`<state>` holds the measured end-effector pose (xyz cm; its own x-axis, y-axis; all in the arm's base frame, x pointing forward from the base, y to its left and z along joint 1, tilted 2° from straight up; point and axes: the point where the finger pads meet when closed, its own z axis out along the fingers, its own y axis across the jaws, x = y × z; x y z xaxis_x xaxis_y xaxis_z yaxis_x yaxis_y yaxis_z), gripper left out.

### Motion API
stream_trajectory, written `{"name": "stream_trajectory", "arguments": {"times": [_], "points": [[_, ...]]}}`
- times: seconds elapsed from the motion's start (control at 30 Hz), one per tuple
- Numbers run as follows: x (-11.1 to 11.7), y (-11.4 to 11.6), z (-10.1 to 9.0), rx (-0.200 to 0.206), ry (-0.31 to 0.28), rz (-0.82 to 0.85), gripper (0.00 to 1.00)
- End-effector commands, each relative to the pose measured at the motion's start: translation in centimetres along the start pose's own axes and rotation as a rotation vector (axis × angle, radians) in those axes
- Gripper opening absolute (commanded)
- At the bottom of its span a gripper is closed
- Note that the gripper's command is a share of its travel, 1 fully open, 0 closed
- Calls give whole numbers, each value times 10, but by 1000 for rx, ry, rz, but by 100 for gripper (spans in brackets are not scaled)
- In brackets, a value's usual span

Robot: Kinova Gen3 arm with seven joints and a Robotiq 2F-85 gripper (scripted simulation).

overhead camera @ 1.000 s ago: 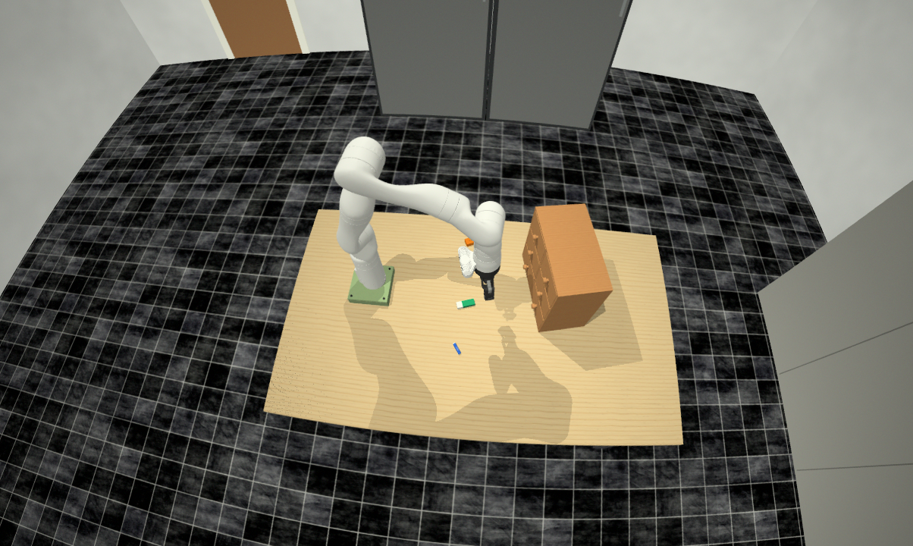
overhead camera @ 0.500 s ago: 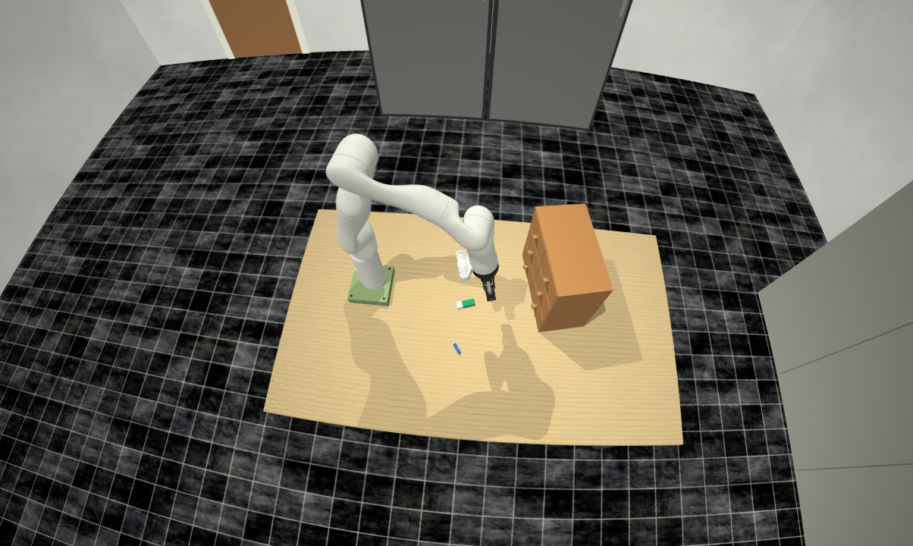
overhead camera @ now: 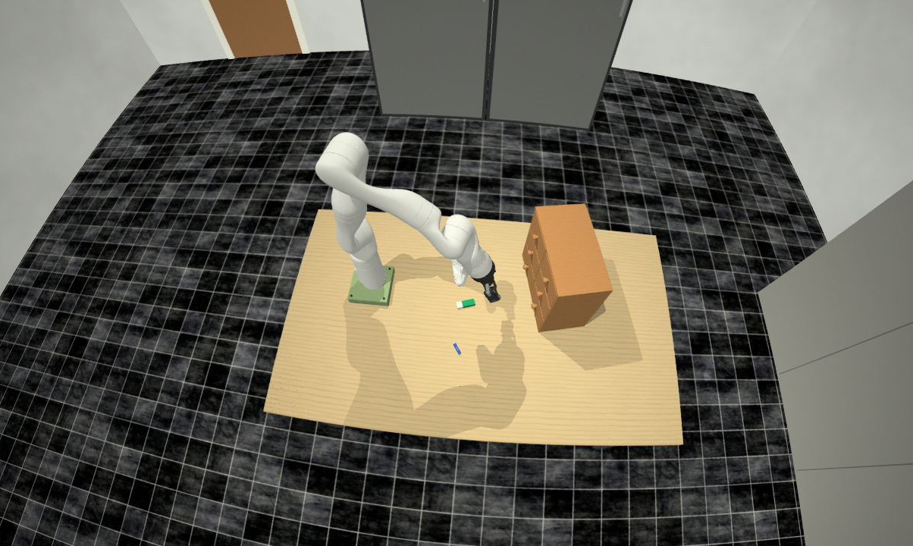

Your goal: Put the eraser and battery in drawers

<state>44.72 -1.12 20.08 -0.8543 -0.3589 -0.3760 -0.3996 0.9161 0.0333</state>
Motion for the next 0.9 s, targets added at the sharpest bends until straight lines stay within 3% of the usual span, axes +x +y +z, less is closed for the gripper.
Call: {"name": "stream_trajectory", "arguments": {"times": [0.0,0.23,0.3,0.67,0.87], "points": [[8,-4,3,-2,-34,16,100],[6,-5,13,2,-135,17,100],[6,-5,13,2,-135,17,100],[1,-5,27,3,-267,16,100],[7,-5,40,1,-290,12,100]]}}
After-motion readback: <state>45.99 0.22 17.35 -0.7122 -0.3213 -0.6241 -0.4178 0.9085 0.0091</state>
